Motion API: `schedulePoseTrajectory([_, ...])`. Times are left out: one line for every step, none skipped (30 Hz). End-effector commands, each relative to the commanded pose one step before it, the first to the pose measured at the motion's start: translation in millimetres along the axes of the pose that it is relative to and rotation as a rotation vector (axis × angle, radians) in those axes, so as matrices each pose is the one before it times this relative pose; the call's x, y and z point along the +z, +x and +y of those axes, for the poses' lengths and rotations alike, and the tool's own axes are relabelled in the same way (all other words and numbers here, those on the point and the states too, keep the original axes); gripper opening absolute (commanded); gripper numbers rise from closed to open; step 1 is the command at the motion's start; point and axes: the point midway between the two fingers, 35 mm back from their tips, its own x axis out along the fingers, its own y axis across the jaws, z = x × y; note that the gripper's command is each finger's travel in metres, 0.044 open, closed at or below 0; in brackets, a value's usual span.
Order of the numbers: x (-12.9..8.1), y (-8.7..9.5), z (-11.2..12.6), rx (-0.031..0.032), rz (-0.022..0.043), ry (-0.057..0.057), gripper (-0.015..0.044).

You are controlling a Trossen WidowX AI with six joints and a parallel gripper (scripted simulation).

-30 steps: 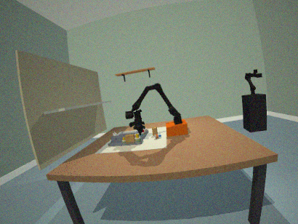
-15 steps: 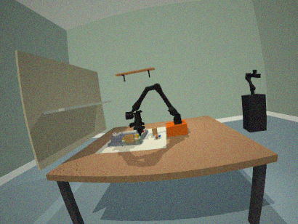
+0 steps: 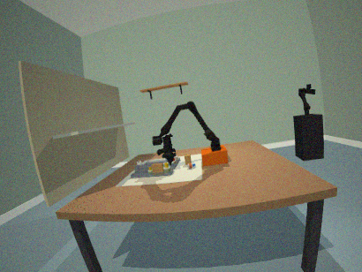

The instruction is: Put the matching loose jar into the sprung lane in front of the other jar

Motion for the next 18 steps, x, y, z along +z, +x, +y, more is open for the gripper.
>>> schedulePoseTrajectory([2.05,0.39,-0.16,-0.00215,-0.0113,-0.0021,0.0])
schedulePoseTrajectory([-0.17,0.0,0.0,0.0,0.00001,0.0,0.0])
schedulePoseTrajectory([-0.17,0.0,0.0,0.0,0.00001,0.0,0.0])
schedulePoseTrajectory([-0.17,0.0,0.0,0.0,0.00001,0.0,0.0])
schedulePoseTrajectory([-0.17,0.0,0.0,0.0,0.00001,0.0,0.0])
schedulePoseTrajectory([-0.17,0.0,0.0,0.0,0.00001,0.0,0.0])
schedulePoseTrajectory([-0.17,0.0,0.0,0.0,0.00001,0.0,0.0])
schedulePoseTrajectory([-0.17,0.0,0.0,0.0,0.00001,0.0,0.0])
schedulePoseTrajectory([-0.17,0.0,0.0,0.0,0.00001,0.0,0.0])
schedulePoseTrajectory([-0.17,0.0,0.0,0.0,0.00001,0.0,0.0])
schedulePoseTrajectory([-0.17,0.0,0.0,0.0,0.00001,0.0,0.0])
schedulePoseTrajectory([-0.17,0.0,0.0,0.0,0.00001,0.0,0.0])
schedulePoseTrajectory([-0.17,0.0,0.0,0.0,0.00001,0.0,0.0])
schedulePoseTrajectory([-0.17,0.0,0.0,0.0,0.00001,0.0,0.0])
schedulePoseTrajectory([-0.17,0.0,0.0,0.0,0.00001,0.0,0.0])
schedulePoseTrajectory([-0.17,0.0,0.0,0.0,0.00001,0.0,0.0])
schedulePoseTrajectory([-0.17,0.0,0.0,0.0,0.00001,0.0,0.0])
schedulePoseTrajectory([-0.17,0.0,0.0,0.0,0.00001,0.0,0.0])
